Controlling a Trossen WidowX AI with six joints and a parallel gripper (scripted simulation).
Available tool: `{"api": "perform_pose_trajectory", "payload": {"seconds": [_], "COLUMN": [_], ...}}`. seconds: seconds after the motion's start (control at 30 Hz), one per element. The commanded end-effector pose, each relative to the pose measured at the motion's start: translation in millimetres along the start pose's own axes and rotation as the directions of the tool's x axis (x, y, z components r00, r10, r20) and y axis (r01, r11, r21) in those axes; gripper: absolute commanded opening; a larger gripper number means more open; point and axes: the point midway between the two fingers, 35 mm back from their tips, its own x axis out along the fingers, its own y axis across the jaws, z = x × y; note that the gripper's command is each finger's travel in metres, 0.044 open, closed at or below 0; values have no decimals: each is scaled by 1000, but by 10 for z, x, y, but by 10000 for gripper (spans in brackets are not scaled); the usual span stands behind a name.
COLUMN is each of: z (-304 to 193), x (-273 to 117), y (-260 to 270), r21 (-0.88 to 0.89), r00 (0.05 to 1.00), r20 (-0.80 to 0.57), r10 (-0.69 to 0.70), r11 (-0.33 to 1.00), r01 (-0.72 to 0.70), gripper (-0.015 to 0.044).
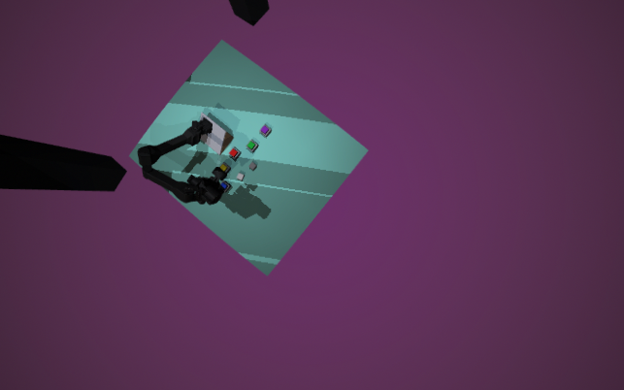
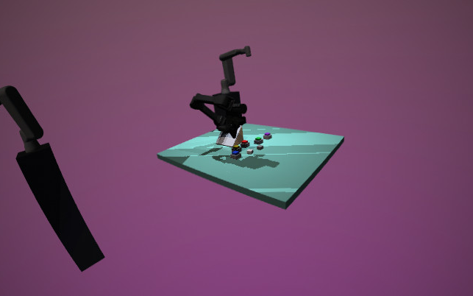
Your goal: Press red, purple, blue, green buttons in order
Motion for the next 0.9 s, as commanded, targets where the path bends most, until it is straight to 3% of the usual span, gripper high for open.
{"api": "perform_pose_trajectory", "payload": {"seconds": [0.0,0.2,0.87], "z": [-55,-58,-58], "x": [12,598,869], "y": [-18,-29,-34], "r21": [-28,-27,-26], "r00": [1000,1000,1000], "r20": [-7,-5,-5], "r10": [-8,-11,-13], "r11": [1000,1000,1000], "r01": [8,11,12], "gripper": [20,20,20]}}
